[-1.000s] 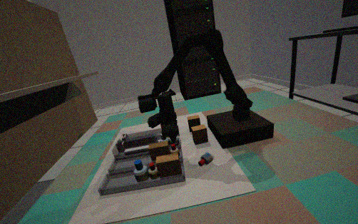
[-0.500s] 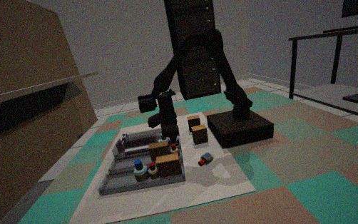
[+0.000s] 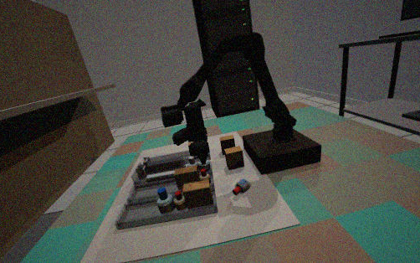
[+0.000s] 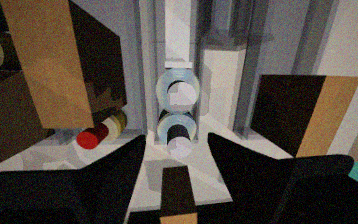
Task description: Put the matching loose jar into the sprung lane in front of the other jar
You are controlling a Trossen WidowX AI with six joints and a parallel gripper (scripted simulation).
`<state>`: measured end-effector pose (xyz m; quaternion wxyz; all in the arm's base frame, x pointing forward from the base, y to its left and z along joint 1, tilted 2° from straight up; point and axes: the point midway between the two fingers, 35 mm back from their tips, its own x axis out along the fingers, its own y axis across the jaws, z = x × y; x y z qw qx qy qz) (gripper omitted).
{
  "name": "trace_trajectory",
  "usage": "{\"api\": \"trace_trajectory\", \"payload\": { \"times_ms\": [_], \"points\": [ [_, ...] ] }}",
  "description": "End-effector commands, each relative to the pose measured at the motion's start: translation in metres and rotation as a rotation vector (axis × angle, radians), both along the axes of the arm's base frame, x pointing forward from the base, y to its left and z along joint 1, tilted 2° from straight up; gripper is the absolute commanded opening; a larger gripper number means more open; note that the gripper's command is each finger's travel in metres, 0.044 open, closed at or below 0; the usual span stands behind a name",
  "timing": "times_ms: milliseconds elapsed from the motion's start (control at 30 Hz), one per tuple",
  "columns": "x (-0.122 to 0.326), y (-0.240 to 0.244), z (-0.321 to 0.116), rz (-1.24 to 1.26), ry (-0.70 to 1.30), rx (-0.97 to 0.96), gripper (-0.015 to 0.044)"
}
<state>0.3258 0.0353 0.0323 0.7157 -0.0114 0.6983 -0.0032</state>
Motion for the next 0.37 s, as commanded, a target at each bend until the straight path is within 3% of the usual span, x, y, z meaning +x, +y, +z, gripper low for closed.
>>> {"api": "trace_trajectory", "payload": {
  "times_ms": [0,333],
  "points": [
    [-0.009,0.000,0.002,-0.004,0.000,-0.001,0.0297],
    [-0.043,0.000,0.002,-0.004,0.003,-0.001,0.0297]
  ]
}}
